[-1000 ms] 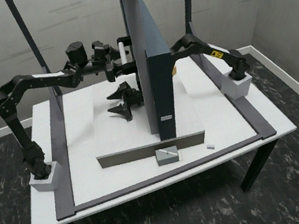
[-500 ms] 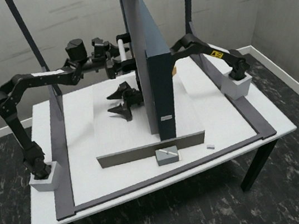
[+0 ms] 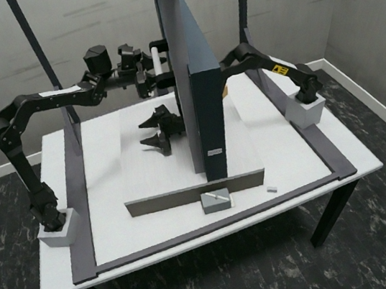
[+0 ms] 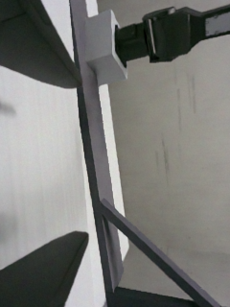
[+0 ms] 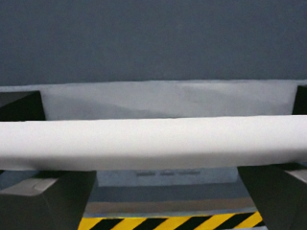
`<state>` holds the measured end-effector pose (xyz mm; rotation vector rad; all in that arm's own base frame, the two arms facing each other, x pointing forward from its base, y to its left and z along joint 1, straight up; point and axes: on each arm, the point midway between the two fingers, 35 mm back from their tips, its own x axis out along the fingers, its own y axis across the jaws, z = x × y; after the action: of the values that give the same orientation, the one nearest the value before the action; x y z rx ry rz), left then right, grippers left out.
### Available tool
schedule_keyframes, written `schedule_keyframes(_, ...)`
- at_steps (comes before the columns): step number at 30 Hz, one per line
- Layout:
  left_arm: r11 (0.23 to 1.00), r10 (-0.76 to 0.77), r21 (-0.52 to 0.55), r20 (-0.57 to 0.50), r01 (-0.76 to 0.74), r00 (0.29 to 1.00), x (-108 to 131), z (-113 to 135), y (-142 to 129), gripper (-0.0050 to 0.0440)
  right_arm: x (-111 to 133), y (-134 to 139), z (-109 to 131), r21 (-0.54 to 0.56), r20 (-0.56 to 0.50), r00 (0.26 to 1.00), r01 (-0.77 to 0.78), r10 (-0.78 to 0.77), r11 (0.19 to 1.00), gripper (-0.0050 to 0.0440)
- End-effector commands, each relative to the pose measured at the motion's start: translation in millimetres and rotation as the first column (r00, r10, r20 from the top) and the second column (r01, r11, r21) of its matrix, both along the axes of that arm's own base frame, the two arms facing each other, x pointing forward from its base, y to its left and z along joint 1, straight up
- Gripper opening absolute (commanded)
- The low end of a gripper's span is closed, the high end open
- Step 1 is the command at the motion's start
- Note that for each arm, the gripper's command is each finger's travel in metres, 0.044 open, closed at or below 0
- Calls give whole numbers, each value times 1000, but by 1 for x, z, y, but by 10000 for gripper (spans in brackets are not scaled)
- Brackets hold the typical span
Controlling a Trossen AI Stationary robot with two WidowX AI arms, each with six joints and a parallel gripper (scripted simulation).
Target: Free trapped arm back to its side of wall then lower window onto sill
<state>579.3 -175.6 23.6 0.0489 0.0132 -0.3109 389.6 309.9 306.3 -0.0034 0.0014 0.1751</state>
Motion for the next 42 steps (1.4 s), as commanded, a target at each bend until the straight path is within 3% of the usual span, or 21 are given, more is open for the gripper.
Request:
schedule_keyframes(1, 1000, 1, -11, 37, 0, 999, -8, 24, 4, 400, -7, -7, 97, 156, 150, 989, -32, 8, 987, 400)
schedule_keyframes(7, 1000, 1, -11, 36, -1, 999, -23, 22, 9, 400, -7, -7, 100, 156, 150, 989, -32, 8, 987, 400)
schedule_keyframes(10, 1000, 1, -10, 33, -1, 999, -19, 19, 7, 400, -7, -7, 100, 156, 150, 989, -32, 8, 987, 400)
schedule_keyframes(24, 1000, 1, -10, 34, -1, 999, -61, 19, 21, 400, -7, -7, 107, 156, 150, 989, -32, 8, 987, 400)
schedule_keyframes(27, 1000, 1, -9, 32, -1, 999, -57, 17, 20, 400, -7, -7, 108, 156, 150, 989, -32, 8, 987, 400)
schedule_keyframes(39, 1000, 1, -8, 32, -1, 999, -94, 17, 32, 400, -7, -7, 111, 159, 153, 988, -33, 8, 987, 400)
schedule_keyframes(42, 1000, 0, -4, 18, 0, 1000, -90, 9, 30, 400, -7, -7, 111, 159, 153, 988, -33, 8, 987, 400)
